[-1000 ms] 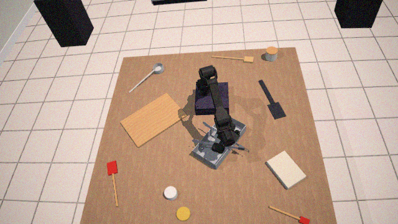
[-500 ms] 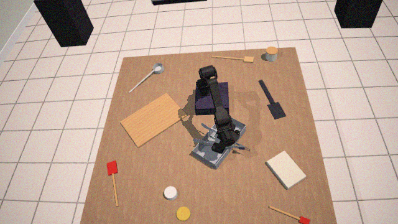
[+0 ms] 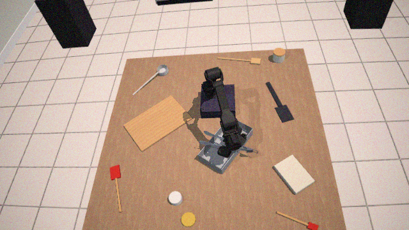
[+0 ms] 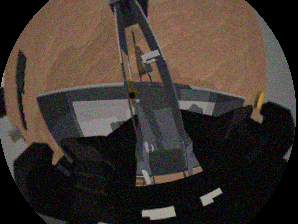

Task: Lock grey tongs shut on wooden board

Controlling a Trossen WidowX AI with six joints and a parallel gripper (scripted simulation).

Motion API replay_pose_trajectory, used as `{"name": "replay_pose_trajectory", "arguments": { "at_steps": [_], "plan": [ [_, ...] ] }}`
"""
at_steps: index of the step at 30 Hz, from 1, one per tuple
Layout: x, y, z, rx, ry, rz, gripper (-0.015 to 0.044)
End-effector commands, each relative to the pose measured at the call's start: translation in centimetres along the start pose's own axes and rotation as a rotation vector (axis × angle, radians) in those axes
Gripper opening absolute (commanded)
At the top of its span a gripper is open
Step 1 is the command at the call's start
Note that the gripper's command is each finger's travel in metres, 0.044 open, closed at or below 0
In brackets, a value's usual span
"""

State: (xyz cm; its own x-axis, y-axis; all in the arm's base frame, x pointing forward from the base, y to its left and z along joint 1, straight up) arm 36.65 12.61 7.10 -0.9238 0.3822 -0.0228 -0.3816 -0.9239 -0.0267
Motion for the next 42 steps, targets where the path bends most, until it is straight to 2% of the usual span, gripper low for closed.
{"name": "replay_pose_trajectory", "arguments": {
  "at_steps": [1,27,33,34,37,42],
  "plan": [
    [0.0,0.0,0.1,0.0,0.0,0.0,0.0207],
    [0.0,0.0,0.1,0.0,0.0,0.0,0.0033],
    [0.0,0.0,0.3,0.0,0.0,0.0,-0.0124],
    [-0.1,-0.1,0.8,0.0,0.0,0.0,-0.015],
    [-0.4,-0.4,3.6,0.0,0.001,0.001,-0.015],
    [-0.1,-0.2,11.5,0.002,0.002,0.005,-0.015]
  ]
}}
Point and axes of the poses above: the point midway between the two fingers, 35 mm back from their tips, its own z axis back along the fingers, its own x axis across the jaws, y = z × x, the point moved 6 cm from there along z, back along the fingers, and after that the axes turned 1 degree about z, right-handed, at the moved point
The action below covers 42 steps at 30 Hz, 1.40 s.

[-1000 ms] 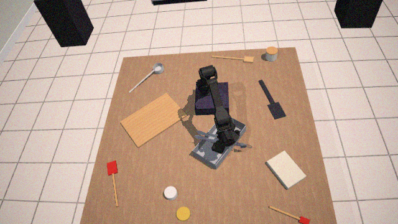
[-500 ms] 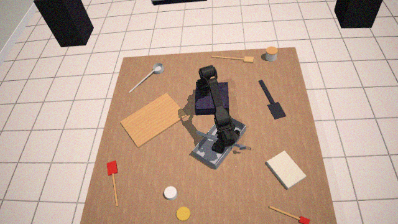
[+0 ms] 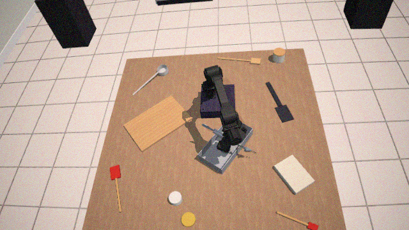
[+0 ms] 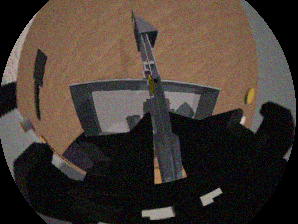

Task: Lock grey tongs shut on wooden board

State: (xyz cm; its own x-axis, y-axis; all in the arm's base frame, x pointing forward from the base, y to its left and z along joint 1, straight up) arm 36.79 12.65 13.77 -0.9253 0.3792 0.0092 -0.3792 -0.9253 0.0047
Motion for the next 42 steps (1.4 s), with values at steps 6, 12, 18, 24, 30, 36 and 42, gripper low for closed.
{"name": "replay_pose_trajectory", "arguments": {
  "at_steps": [6,12,18,24,30,36,42],
  "plan": [
    [0.5,0.4,6.0,-0.028,0.034,0.002,-0.015],
    [0.5,0.4,6.0,-0.028,0.034,0.002,-0.015],
    [-0.5,1.7,5.7,-0.024,0.031,0.037,-0.015],
    [-2.7,5.0,5.8,-0.02,0.034,0.136,-0.015],
    [-4.5,8.5,5.8,-0.016,0.037,0.235,-0.015],
    [-6.0,12.1,5.8,-0.013,0.041,0.326,-0.015],
    [-7.0,15.7,5.8,-0.008,0.043,0.421,-0.015]
  ]
}}
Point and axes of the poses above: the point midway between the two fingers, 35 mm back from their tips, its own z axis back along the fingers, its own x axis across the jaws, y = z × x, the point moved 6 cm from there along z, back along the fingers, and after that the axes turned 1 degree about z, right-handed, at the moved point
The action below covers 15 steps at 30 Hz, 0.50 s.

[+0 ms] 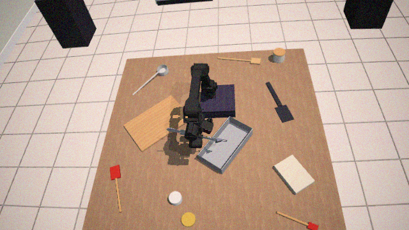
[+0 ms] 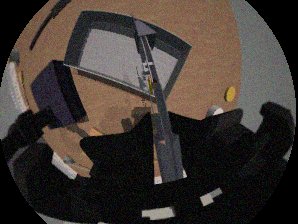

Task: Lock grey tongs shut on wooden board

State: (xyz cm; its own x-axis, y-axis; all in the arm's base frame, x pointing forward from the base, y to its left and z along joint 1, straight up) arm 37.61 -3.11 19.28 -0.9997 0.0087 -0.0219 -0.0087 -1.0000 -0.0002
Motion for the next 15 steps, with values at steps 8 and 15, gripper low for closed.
{"name": "replay_pose_trajectory", "arguments": {
  "at_steps": [8,15],
  "plan": [
    [1.3,6.4,0.4,0.007,0.01,0.172,-0.015],
    [2.8,10.4,0.4,0.012,0.007,0.285,-0.015]
  ]
}}
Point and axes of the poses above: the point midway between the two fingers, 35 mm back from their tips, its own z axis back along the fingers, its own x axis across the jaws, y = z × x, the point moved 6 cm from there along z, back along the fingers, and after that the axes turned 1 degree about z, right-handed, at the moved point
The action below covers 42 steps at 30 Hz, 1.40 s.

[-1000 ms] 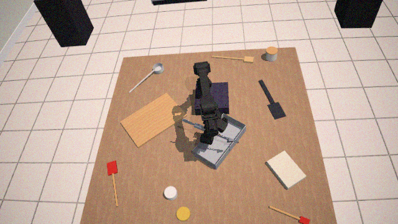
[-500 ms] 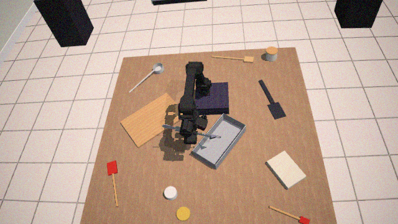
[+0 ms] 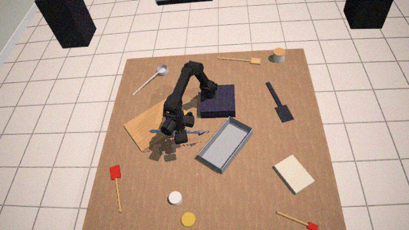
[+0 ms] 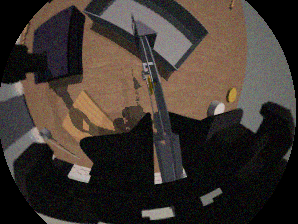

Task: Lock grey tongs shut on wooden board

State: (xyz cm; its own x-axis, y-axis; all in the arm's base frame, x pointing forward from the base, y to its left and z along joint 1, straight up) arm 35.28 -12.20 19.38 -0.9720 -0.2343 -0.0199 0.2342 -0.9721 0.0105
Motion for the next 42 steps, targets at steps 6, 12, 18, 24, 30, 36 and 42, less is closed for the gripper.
{"name": "replay_pose_trajectory", "arguments": {
  "at_steps": [6,12,18,24,30,36,42],
  "plan": [
    [1.1,1.5,0.3,0.008,0.006,0.031,-0.015],
    [1.8,2.3,0.3,0.008,0.007,-0.169,-0.015],
    [2.5,3.2,0.3,0.008,0.008,-0.409,-0.015],
    [3.3,4.0,0.3,0.009,0.009,-0.65,-0.015],
    [4.2,4.9,0.3,0.008,0.01,-0.891,-0.015],
    [5.0,5.7,0.3,0.008,0.011,-1.133,-0.015],
    [5.9,6.5,0.4,0.008,0.012,-1.373,-0.015]
  ]
}}
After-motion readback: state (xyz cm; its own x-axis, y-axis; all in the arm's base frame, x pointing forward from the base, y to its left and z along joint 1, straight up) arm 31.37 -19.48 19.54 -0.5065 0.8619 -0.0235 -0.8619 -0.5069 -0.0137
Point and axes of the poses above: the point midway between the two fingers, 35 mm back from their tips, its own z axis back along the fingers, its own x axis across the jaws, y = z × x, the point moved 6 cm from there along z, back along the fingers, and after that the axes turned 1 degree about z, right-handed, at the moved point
